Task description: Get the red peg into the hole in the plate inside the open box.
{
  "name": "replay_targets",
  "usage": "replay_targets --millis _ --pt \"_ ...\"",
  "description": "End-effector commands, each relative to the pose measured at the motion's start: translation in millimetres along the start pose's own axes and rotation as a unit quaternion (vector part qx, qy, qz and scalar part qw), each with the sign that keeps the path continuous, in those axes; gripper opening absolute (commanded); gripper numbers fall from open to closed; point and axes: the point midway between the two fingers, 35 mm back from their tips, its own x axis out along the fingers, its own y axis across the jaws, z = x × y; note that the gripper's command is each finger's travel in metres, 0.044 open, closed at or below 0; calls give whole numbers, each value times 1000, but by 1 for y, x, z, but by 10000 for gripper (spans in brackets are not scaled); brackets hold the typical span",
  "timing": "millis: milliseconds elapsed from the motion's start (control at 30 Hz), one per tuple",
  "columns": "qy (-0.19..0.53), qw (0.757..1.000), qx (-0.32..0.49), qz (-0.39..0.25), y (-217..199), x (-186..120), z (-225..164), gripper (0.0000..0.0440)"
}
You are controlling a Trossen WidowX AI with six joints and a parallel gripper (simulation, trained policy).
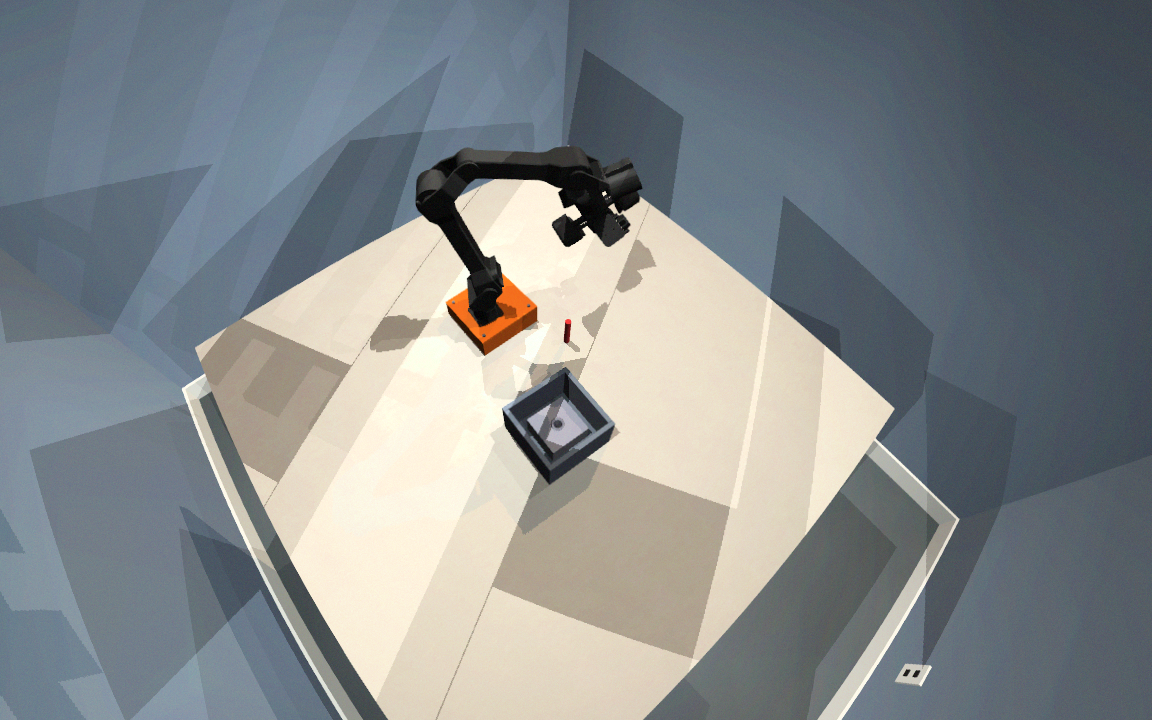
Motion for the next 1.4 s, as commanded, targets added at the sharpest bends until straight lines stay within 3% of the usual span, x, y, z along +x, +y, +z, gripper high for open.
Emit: replay_targets --millis 0,300,600,967,1367 --pt "-48 998 36 -16 -15 -6 29 440" --pt "-148 977 140 -63 -61 -21 88 440" --pt "-204 945 232 -111 -110 -21 120 440" --pt "-233 912 307 -143 -155 3 141 440" --pt "-259 894 345 -122 -185 43 160 440"
